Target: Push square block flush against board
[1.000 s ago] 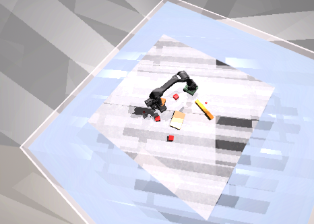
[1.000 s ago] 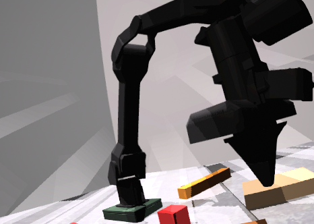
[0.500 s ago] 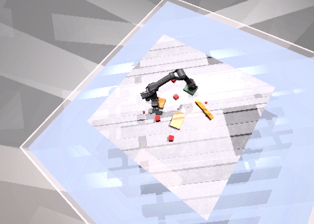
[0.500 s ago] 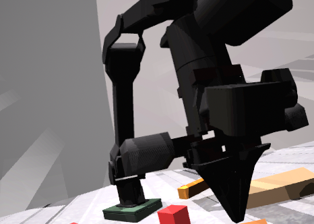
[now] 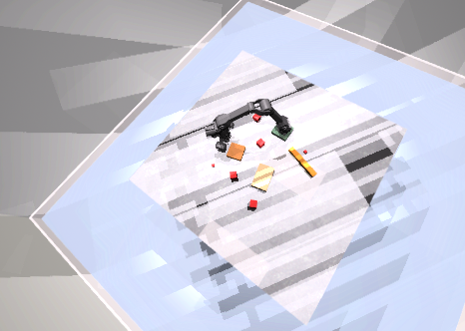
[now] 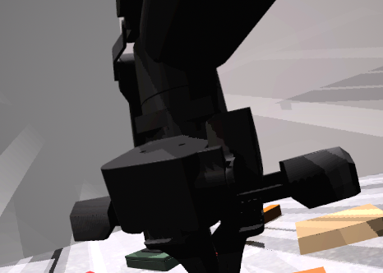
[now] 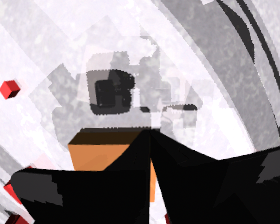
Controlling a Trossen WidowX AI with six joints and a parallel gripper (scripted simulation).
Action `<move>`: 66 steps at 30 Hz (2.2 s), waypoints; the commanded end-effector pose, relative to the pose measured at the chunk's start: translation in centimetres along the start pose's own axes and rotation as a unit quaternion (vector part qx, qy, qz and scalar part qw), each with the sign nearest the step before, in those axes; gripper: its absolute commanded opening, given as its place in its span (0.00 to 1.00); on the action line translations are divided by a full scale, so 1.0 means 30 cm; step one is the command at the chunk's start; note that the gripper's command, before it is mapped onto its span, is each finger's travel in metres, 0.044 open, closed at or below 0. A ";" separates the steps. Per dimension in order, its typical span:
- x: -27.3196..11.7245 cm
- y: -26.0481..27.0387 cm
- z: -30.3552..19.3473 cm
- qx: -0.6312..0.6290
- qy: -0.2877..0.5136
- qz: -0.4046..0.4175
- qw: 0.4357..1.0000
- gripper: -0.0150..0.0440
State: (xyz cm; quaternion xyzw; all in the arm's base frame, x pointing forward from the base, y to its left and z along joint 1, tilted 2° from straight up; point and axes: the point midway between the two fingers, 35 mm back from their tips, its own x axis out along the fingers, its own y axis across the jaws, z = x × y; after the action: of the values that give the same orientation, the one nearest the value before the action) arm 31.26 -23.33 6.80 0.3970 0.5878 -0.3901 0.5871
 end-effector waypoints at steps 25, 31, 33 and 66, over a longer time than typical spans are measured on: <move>0.187 0.006 -0.052 0.014 0.003 0.000 1.000 0.25; 0.186 0.008 -0.079 0.014 0.003 0.000 1.000 0.25; 0.186 0.009 -0.088 0.014 0.003 0.000 1.000 0.25; 0.185 0.012 -0.001 0.014 0.002 0.000 1.000 0.25</move>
State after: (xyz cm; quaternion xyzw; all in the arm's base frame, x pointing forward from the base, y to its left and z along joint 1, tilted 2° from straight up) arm 31.50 -22.58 1.37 0.4063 0.5819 -0.3984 0.5810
